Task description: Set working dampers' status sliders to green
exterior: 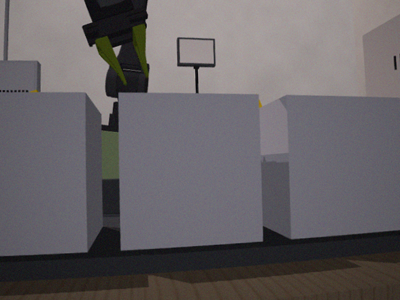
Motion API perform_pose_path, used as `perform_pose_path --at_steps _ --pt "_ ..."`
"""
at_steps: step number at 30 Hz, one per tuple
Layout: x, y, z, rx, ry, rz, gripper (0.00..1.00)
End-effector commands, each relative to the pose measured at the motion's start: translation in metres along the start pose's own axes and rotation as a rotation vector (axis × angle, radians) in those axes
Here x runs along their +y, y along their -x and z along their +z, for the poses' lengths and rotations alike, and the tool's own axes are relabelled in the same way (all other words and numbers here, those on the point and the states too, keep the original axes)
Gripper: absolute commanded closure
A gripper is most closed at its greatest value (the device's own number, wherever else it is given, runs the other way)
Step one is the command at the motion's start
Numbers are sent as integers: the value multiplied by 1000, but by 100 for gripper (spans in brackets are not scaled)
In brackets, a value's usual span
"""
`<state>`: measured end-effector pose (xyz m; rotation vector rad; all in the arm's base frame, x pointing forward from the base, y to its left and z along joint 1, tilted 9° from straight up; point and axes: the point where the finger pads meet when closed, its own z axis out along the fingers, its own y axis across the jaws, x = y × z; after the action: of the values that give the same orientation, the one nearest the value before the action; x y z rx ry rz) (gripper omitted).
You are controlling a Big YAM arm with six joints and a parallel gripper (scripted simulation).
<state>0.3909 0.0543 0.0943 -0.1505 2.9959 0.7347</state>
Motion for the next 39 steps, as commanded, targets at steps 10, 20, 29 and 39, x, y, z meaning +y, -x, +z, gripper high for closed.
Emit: perform_pose_path --at_steps 10,20,29,39 --pt "41 77 -22 -43 -152 -2 64" --pt "65 114 -25 -47 -273 1 64" --pt "76 140 -45 -83 -354 19 64" --pt "84 139 -42 -81 -351 3 64"
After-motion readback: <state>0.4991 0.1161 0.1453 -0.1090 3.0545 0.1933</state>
